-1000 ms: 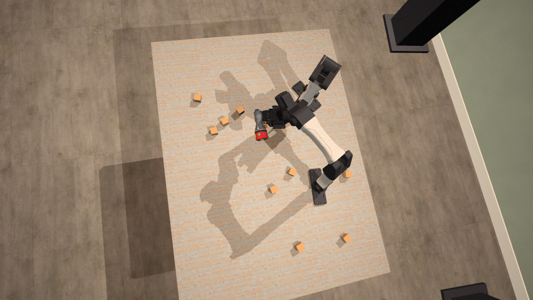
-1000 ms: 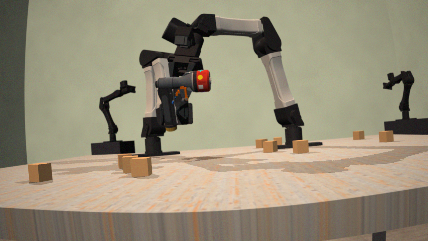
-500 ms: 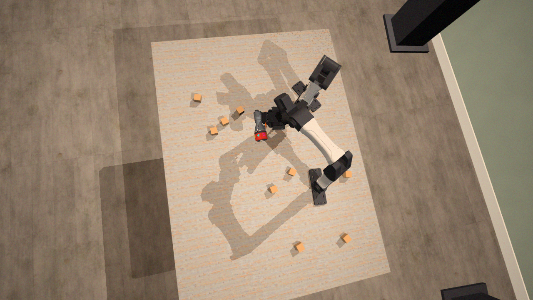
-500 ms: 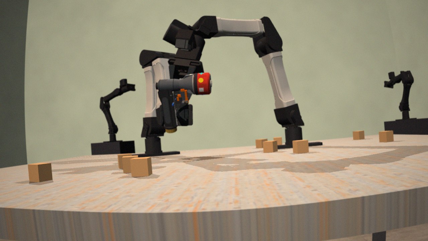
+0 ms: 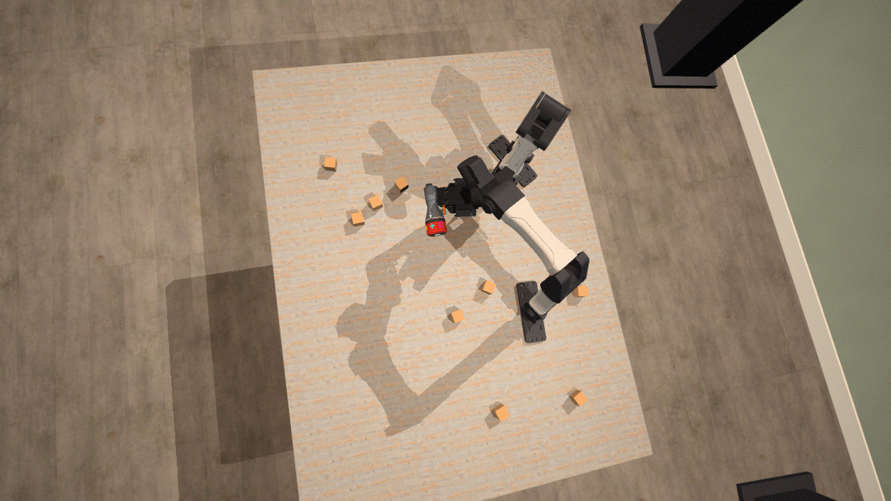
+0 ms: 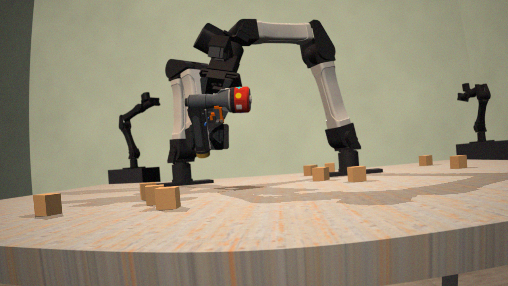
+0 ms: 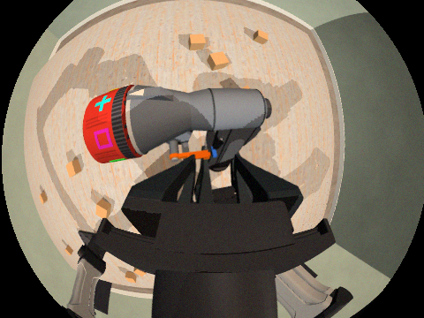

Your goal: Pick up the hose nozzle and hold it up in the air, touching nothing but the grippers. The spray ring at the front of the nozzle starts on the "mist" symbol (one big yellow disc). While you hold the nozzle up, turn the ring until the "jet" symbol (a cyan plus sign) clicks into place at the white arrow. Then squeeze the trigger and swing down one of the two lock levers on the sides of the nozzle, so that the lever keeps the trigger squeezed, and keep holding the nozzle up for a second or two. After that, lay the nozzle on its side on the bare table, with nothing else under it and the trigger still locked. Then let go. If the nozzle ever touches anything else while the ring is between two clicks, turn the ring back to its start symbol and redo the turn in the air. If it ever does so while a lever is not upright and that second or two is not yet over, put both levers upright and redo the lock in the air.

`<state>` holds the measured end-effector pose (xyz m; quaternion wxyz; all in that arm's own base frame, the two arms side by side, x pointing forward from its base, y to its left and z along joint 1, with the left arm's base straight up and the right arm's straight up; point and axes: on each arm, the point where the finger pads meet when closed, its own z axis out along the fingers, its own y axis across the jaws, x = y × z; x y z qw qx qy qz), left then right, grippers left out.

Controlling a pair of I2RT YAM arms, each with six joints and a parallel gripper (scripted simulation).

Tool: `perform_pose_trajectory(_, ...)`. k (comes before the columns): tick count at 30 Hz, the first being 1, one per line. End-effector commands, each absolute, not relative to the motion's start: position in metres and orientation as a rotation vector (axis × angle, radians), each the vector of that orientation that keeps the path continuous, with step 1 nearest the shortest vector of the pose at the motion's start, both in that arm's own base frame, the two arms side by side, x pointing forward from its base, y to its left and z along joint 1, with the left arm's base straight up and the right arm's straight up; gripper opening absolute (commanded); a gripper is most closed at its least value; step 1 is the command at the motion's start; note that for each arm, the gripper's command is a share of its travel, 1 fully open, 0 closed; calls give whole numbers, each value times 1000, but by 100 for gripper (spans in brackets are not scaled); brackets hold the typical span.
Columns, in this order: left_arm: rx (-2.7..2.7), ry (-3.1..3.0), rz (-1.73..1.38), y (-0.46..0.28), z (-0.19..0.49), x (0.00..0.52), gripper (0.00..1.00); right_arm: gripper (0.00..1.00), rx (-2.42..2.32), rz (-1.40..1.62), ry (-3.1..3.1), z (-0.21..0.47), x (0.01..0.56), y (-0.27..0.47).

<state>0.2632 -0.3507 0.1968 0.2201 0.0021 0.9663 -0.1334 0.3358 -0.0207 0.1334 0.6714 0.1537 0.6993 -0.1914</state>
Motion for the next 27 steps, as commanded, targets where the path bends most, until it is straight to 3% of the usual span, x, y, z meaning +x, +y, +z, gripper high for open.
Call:
perform_pose_trajectory(1, 4, 2661, -393, -354, 200, 264, 37, 36, 409, -352, 1434, 167, 339, -19)
perform_pose_trajectory(27, 1, 2636, -433, -349, 237, 250, 37, 36, 438, -320, 1382, 184, 344, -18)
